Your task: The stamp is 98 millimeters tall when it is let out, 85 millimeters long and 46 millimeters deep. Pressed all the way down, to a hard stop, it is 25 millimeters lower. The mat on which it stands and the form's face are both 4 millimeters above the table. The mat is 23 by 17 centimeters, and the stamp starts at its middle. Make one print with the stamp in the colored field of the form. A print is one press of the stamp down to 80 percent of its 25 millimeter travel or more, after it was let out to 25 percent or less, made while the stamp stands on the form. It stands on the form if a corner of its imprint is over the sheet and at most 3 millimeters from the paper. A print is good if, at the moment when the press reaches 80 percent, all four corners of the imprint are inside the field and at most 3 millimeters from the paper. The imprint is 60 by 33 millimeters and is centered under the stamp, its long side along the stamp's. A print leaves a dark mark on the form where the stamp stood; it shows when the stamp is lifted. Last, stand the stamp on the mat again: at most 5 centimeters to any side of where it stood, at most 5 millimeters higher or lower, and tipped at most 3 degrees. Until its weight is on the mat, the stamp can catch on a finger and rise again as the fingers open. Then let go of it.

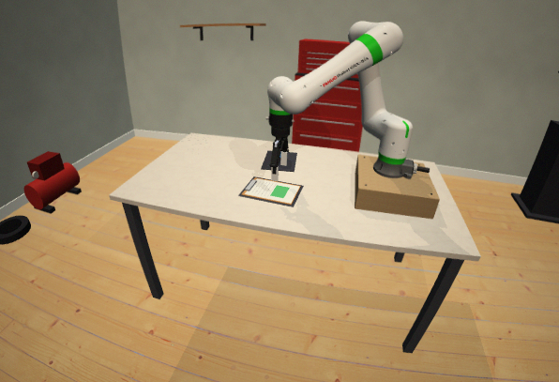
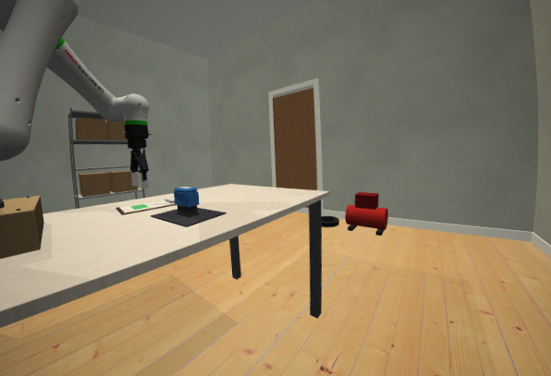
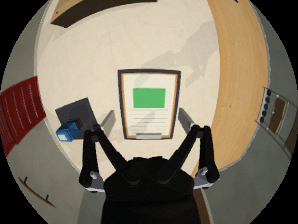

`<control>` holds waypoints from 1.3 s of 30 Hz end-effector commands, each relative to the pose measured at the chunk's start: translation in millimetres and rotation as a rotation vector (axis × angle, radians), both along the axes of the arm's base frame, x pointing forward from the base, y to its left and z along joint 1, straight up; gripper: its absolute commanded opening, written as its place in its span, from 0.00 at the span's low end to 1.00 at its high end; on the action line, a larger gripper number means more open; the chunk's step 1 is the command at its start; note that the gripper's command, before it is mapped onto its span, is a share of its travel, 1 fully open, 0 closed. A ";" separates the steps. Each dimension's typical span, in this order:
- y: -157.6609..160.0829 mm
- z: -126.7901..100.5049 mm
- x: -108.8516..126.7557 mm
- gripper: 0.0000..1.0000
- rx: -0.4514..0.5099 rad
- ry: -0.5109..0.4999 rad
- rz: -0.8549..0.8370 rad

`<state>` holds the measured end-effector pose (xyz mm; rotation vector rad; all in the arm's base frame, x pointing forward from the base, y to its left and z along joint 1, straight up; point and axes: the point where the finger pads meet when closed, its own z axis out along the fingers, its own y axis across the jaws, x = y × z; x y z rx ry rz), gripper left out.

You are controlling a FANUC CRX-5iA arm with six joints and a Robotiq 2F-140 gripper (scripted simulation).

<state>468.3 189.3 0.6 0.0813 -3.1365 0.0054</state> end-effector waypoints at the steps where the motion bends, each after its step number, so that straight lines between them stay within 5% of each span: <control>1: 0.1 0.2 0.2 1.00 0.000 0.000 0.000; 10: 0.5 6.5 0.9 1.00 0.000 -0.001 -0.081; 14: 1.5 27.6 2.6 1.00 -0.001 -0.002 -0.352; 16: 1.5 27.6 2.6 1.00 -0.001 -0.002 -0.352; 27: 0.2 105.7 2.2 1.00 0.015 0.004 -0.980; 37: -0.3 112.4 1.7 1.00 -0.005 -0.005 -1.403; 38: -0.3 112.3 1.7 0.51 -0.005 -0.005 -1.403; 39: -0.6 112.3 1.8 0.51 -0.005 -0.005 -1.405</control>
